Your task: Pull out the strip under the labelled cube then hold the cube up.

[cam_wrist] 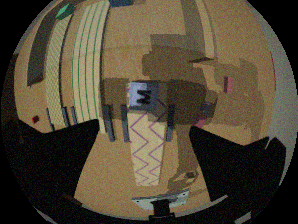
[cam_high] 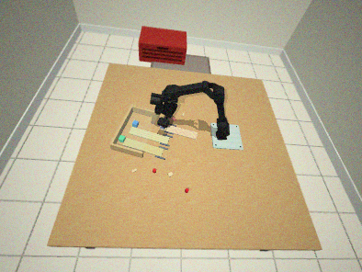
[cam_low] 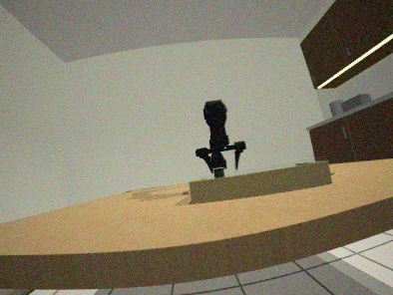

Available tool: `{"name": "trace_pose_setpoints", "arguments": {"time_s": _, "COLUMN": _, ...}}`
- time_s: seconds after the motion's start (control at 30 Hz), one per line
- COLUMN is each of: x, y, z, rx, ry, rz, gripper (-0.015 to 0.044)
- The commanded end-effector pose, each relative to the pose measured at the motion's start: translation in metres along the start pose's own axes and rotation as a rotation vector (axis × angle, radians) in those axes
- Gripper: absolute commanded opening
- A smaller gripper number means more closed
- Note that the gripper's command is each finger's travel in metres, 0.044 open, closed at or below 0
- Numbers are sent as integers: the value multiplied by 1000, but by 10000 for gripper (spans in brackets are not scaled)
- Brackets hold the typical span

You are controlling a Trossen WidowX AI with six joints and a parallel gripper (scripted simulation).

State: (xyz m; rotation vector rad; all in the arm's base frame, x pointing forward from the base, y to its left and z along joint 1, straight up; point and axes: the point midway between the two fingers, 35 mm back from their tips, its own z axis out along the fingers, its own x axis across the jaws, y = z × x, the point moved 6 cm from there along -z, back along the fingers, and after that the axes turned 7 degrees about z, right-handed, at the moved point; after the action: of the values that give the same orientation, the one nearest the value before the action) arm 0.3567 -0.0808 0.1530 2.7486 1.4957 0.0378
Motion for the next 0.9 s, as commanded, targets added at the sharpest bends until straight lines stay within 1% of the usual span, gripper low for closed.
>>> {"name": "trace_pose_setpoints", "arguments": {"time_s": 0.0, "x": 4, "y": 14, "z": -4, "rx": -7, "ry": 2, "rz": -4, "gripper": 440}}
{"name": "trace_pose_setpoints", "arguments": {"time_s": 0.1, "x": 6, "y": 21, "z": -7, "rx": -8, "ry": 2, "rz": -4, "gripper": 440}}
{"name": "trace_pose_setpoints", "arguments": {"time_s": 0.33, "x": 6, "y": 22, "z": 2, "rx": -8, "ry": 3, "rz": -4, "gripper": 256}}
{"name": "trace_pose_setpoints", "arguments": {"time_s": 0.87, "x": 6, "y": 23, "z": 28, "rx": -8, "ry": 3, "rz": -4, "gripper": 250}}
